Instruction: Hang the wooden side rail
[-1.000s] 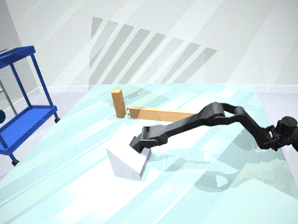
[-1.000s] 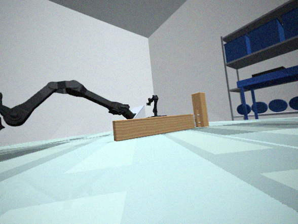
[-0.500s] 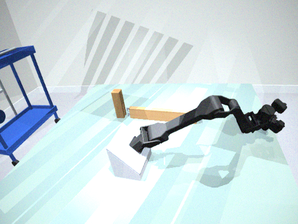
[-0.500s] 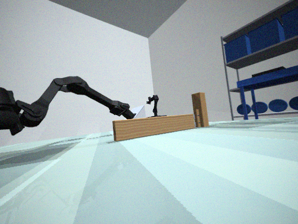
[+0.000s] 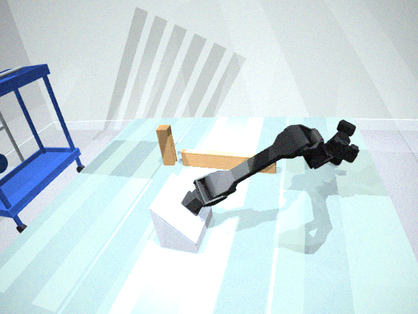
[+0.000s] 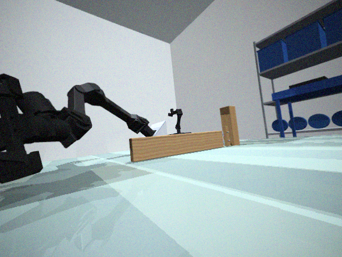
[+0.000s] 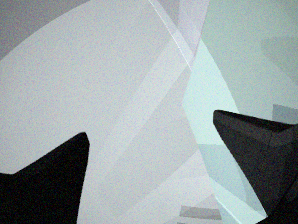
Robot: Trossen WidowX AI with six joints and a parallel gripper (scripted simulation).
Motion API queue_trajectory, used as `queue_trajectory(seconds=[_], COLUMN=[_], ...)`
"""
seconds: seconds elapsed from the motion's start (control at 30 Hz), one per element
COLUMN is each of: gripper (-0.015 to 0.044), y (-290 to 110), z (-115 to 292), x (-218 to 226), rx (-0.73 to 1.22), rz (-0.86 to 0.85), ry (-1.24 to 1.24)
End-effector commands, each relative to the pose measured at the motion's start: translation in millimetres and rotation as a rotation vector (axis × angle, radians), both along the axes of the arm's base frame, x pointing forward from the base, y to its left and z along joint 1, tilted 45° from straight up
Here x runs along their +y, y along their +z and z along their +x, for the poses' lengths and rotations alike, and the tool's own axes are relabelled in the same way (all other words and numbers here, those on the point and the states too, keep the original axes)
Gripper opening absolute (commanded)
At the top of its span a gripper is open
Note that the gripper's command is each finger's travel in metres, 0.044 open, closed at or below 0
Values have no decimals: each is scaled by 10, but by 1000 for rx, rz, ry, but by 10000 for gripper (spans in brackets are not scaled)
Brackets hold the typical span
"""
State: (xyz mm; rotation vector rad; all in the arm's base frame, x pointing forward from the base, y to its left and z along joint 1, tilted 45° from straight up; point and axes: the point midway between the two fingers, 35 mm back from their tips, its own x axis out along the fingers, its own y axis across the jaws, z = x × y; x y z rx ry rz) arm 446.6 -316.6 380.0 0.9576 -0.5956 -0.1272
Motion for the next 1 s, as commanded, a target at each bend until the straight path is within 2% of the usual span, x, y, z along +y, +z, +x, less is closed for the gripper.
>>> queue_trajectory(seconds=[0.0, 0.47, 0.73, 0.97], gripper=[440, 440, 440, 440], y=[-310, -1616, -2333, -2918], z=[182, 736, 729, 530], x=[178, 1462, 2242, 2918], rx=[64, 353, 510, 635], rz=[-26, -242, -415, -606], ry=[-1, 79, 144, 217])
